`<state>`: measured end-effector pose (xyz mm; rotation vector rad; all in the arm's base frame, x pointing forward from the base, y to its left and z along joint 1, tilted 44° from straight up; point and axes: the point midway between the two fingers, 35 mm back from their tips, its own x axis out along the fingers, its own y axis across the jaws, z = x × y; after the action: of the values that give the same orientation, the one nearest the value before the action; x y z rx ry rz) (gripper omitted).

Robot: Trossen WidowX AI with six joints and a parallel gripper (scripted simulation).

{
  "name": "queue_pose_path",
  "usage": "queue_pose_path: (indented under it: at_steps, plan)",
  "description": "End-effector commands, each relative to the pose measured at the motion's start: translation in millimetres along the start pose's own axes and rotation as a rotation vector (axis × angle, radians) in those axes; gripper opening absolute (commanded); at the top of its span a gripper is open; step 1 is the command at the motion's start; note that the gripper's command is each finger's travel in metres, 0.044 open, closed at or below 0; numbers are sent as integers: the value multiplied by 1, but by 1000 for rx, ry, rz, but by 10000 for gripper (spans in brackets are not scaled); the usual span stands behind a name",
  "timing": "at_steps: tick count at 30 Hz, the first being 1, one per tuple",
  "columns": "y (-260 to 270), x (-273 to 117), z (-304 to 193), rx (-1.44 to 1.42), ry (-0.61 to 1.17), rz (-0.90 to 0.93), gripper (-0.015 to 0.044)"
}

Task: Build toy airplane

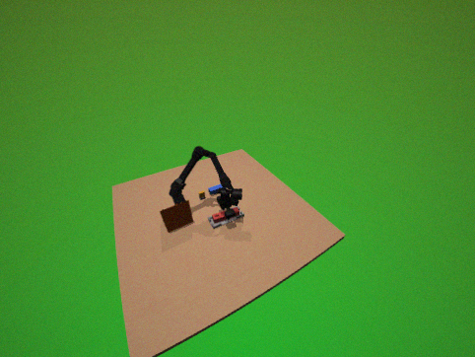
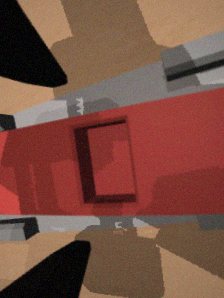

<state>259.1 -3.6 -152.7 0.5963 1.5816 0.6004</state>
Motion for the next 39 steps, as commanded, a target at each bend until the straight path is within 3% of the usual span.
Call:
queue_pose_path:
  at_steps: [1,3,9,25,33,39]
  plan:
    - [0,0,0,-1,0,0,440]
    - [-1,-11,2,-1,-1,-2,440]
    - [-2,-105,0,4,-5,-4,440]
    - [-2,-108,8,-80,-5,-6,440]
    - [117,-109,51,-71,-18,-43,440]
    - [227,-100,48,-78,-15,-12,440]
